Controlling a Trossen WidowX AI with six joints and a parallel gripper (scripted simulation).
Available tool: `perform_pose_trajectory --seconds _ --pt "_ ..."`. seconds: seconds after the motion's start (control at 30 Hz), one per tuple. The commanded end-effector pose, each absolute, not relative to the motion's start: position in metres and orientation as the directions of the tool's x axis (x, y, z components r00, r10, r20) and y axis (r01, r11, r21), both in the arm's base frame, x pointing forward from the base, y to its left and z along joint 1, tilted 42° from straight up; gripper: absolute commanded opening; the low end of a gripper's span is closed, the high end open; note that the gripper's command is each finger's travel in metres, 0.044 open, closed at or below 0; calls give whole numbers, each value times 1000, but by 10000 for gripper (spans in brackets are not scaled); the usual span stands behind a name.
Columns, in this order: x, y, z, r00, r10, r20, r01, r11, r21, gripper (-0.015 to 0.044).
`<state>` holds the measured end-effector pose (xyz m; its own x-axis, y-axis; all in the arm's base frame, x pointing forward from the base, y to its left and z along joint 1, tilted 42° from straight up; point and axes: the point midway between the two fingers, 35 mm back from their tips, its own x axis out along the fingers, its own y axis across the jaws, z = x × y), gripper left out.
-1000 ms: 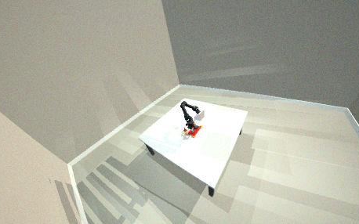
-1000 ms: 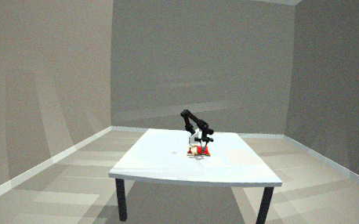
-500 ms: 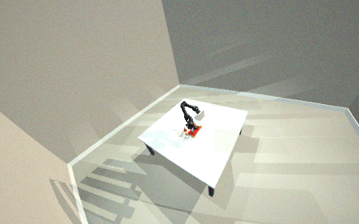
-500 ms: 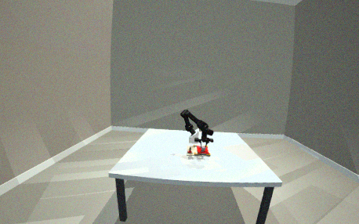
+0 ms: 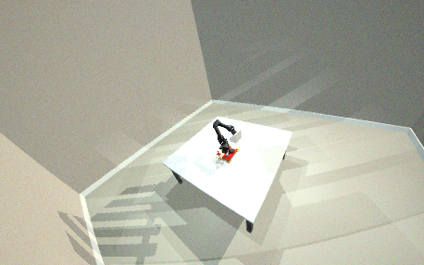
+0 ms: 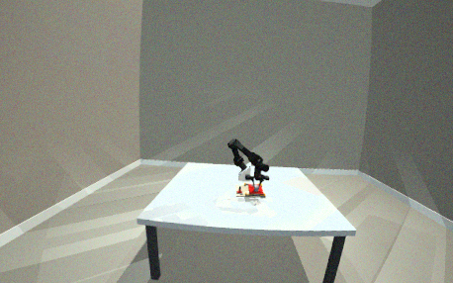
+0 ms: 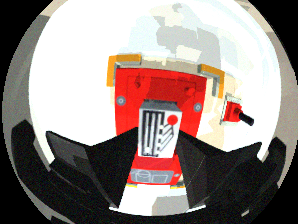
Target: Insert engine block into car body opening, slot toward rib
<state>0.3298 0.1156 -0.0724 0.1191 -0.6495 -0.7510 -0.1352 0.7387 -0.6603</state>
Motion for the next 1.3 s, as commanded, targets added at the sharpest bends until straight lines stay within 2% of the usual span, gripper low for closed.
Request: perform_pose_trajectory --seconds 0.0,0.73,1.1,1.27 --pt "330 114 -73 122 -652 -748 -138 736 -663 158" --pt "331 109 -79 122 -652 -748 -137 735 -664 158" --pt "331 110 -78 120 -651 -750 -135 738 -661 440" --pt "331 110 -78 120 -651 -750 -135 738 -661 440"
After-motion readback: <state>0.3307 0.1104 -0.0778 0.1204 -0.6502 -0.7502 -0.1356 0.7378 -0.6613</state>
